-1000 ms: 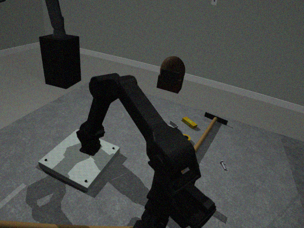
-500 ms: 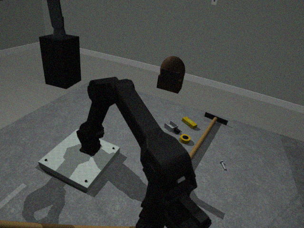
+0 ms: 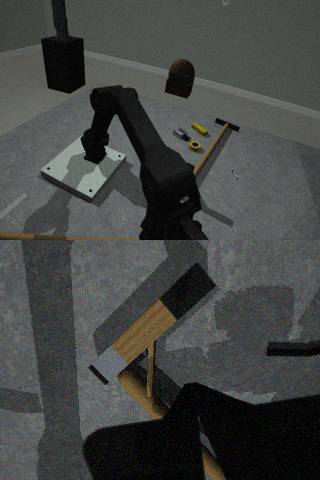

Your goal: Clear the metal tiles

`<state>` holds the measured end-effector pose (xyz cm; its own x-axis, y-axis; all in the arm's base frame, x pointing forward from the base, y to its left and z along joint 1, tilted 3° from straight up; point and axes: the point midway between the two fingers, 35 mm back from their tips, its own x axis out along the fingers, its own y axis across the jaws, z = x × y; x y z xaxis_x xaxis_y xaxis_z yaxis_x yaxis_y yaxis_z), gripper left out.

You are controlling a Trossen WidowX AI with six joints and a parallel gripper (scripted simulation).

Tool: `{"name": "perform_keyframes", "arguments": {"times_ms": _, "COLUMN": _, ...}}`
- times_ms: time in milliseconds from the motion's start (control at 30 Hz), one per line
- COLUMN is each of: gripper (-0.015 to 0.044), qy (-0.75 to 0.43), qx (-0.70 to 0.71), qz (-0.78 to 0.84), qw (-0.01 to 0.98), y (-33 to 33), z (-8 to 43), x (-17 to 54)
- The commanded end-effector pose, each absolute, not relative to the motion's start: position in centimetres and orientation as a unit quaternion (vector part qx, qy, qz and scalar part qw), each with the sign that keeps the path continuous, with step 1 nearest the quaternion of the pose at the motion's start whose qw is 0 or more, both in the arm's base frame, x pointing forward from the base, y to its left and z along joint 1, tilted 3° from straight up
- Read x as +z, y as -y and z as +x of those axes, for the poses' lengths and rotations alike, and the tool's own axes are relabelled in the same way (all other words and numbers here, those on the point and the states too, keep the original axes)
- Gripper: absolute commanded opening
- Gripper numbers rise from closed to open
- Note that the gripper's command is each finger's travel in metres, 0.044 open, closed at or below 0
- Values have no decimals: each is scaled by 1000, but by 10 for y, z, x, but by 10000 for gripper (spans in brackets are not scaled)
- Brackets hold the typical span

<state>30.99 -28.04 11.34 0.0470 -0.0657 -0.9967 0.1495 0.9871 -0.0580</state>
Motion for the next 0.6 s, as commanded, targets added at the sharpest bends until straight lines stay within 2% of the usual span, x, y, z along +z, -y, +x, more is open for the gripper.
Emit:
{"name": "perform_keyframes", "arguments": {"times_ms": 0, "gripper": 0, "qy": -685, "qx": -71, "qz": 31, "qw": 724, "y": 287, "z": 309, "x": 113}}
{"name": "perform_keyframes", "arguments": {"times_ms": 567, "gripper": 0, "qy": -686, "qx": -75, "qz": 30, "qw": 723, "y": 300, "z": 303, "x": 124}}
